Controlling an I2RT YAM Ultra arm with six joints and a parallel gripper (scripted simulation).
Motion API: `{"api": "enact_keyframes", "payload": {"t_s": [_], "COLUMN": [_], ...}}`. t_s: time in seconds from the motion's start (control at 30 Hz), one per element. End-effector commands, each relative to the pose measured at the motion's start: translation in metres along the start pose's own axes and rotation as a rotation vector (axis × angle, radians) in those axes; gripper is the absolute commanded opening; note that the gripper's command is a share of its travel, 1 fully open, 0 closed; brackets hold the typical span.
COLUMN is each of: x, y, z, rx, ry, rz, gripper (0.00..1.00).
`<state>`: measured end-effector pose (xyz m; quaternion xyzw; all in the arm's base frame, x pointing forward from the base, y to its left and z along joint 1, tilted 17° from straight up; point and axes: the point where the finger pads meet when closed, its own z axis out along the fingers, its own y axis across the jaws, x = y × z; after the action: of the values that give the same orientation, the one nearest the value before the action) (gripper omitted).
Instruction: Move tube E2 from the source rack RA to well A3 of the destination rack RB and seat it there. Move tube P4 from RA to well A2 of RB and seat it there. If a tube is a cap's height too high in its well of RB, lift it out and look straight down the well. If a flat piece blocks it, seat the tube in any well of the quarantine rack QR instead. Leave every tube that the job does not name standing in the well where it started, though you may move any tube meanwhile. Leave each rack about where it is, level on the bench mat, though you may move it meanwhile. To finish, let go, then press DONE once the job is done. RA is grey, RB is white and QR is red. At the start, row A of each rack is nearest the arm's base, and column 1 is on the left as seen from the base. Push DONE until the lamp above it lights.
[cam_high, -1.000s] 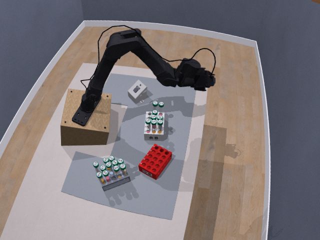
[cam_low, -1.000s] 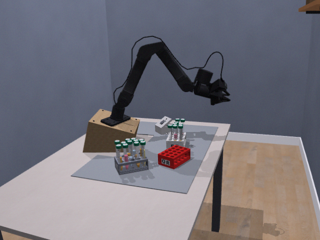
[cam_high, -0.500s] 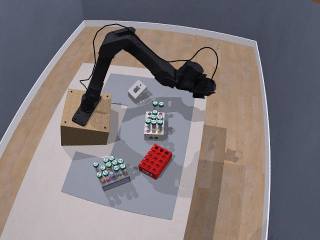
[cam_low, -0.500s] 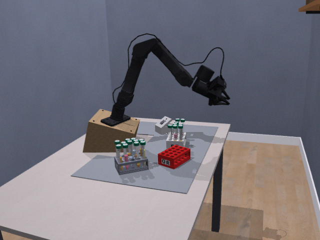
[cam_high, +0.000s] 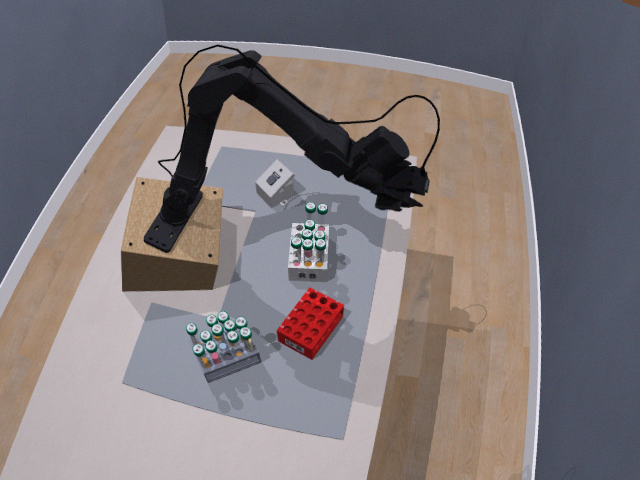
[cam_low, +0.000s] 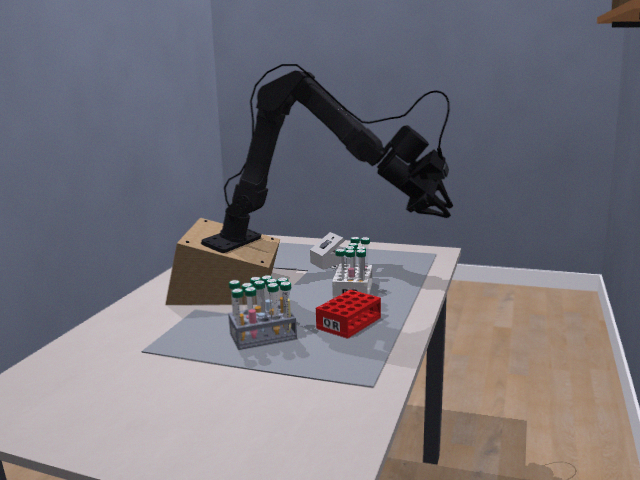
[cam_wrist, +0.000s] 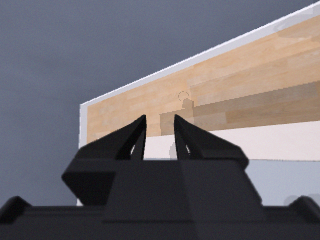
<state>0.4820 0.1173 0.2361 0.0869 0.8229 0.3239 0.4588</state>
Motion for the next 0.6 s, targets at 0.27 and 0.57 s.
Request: {"api": "enact_keyframes", "payload": {"t_s": [0.27,0.57], "x": [-0.02,-0.021], "y": [-0.028,-0.056], "z": [-0.038,-0.061], "rx": [0.101,0.242], "ry": [0.025,0.075], "rz": [-0.043,-0.053], "gripper": [0.3,0.3]}}
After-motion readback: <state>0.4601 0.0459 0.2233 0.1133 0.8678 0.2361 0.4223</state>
